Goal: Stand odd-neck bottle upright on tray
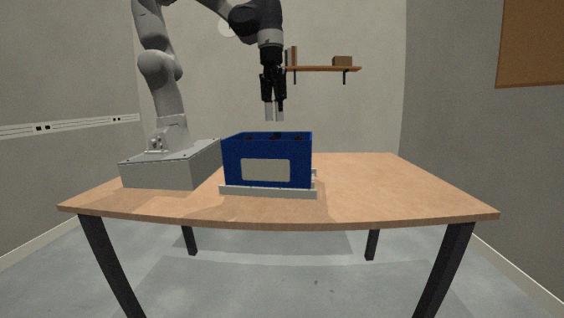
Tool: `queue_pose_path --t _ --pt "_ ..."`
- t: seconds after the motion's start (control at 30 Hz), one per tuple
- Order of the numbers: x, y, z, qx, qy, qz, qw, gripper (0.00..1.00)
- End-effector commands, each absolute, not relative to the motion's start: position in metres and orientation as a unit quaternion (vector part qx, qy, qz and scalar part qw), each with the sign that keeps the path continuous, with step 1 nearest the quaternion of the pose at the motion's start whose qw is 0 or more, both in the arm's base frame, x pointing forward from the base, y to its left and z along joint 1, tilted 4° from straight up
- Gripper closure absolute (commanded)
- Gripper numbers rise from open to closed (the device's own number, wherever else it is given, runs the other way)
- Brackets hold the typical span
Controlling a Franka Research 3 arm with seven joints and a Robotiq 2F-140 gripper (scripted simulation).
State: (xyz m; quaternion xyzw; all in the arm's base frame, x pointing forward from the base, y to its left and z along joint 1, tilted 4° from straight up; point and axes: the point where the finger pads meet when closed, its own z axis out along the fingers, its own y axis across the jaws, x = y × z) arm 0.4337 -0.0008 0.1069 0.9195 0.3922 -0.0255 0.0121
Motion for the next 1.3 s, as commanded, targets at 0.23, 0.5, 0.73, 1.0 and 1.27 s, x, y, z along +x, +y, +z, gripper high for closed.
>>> queue_pose_path --t 0.23,0.5,0.73,1.0,1.27 --pt "0.4277 -0.0013 0.1155 0.921 0.388 -0.036 0.011 0.56" --pt "0.4277 -0.0013 0.1156 0.921 0.388 -0.036 0.011 0.90" --pt "0.4277 -0.0013 0.1156 0.921 0.388 -0.036 0.011 0.90" --pt "0.4277 -0.0013 0.1156 0.921 0.388 -0.036 0.011 0.90" --pt "0.4277 -0.0013 0.1156 0.921 0.388 -0.036 0.011 0.90"
